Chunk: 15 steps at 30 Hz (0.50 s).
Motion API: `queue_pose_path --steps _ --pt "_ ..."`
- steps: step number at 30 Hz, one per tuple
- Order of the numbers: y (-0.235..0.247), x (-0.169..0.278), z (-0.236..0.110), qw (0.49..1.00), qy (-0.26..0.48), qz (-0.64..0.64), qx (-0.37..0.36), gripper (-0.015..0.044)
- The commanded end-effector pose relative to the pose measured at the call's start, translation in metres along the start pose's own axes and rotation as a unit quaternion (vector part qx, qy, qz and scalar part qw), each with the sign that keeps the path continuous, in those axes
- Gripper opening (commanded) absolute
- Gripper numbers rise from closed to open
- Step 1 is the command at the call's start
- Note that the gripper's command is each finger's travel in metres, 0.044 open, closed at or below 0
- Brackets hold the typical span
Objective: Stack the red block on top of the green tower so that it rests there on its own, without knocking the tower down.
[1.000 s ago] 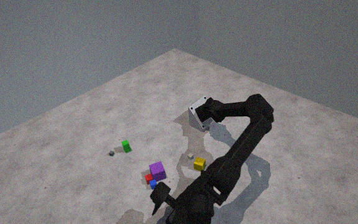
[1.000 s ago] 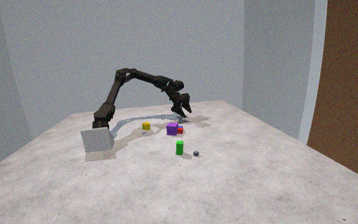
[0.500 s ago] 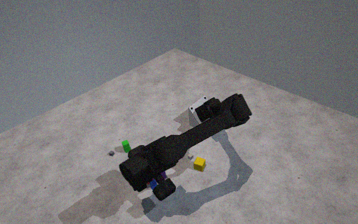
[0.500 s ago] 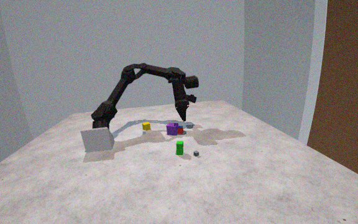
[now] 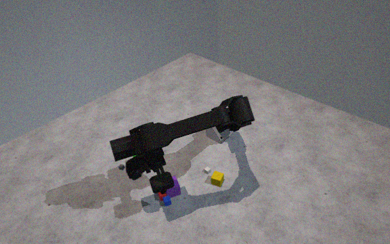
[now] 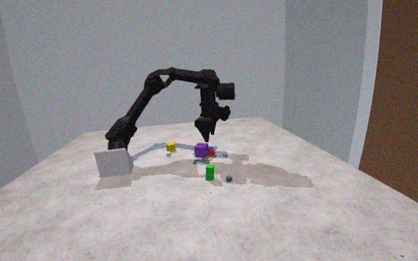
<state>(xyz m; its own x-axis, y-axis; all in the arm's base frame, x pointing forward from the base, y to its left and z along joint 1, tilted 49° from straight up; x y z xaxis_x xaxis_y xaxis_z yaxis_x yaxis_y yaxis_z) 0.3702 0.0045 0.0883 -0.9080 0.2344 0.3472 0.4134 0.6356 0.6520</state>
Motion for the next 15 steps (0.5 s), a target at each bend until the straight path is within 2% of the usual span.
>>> queue_pose_path --steps 1,7,15 --pt "0.001 -0.001 0.007 1.000 0.002 0.000 -0.005 0.0440" --pt "0.002 0.000 0.036 1.000 0.002 0.000 -0.005 0.0440" --pt "0.002 0.001 0.041 1.000 0.002 0.000 -0.005 0.0440"
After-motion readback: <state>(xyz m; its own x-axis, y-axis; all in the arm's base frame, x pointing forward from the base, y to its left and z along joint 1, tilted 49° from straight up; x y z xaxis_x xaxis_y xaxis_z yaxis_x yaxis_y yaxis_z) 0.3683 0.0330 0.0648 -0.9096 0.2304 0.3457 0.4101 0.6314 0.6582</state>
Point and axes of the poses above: the point midway between the two fingers, 35 mm back from their tips, its own z axis out along the fingers, its own y axis across the jaws, x = y × z, the point moved 3 cm from there along -z, back along the fingers, and after that the axes turned 3 degrees about z, right-handed, at the moved point
